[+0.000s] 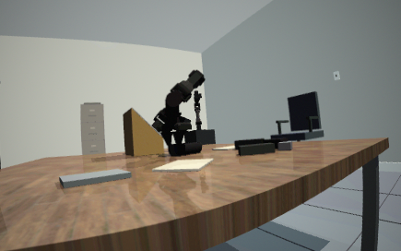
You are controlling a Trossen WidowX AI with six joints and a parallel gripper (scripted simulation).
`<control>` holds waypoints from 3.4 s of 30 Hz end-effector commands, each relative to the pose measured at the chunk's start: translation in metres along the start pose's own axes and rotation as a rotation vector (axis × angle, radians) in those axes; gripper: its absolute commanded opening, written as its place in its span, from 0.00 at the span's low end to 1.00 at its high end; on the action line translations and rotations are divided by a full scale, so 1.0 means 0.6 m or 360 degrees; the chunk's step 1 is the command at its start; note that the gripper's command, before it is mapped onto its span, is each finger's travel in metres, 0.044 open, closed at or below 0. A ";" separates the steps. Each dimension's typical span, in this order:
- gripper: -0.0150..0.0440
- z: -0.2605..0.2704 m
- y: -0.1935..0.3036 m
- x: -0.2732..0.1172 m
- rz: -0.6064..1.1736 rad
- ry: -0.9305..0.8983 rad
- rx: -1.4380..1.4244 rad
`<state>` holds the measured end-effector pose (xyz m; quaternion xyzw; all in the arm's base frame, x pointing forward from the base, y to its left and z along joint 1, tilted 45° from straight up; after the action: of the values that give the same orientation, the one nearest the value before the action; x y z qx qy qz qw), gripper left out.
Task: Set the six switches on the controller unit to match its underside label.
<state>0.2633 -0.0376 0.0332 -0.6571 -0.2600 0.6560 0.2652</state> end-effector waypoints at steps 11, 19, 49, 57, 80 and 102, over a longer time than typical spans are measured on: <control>0.25 -0.015 -0.003 -0.004 -0.0016 0.0047 -0.0021; 0.25 -0.016 -0.003 -0.004 -0.0016 0.0047 -0.0021; 0.25 -0.021 -0.004 -0.004 -0.0016 0.0048 -0.0021; 0.25 -0.026 -0.005 -0.005 -0.0016 0.0048 -0.0021; 0.25 -0.030 -0.006 -0.005 -0.0016 0.0048 -0.0022; 0.25 -0.040 -0.007 -0.005 -0.0017 0.0048 -0.0022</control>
<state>0.2792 -0.0354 0.0352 -0.6585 -0.2627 0.6528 0.2669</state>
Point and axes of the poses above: the point midway between the two fingers, 35 mm back from their tips, its own x axis out along the fingers, its own z axis across the jaws, y = z × x, the point moved 9 cm from there along -x, back along the fingers, and after that the axes turned 5 degrees about x, right-handed, at the moved point
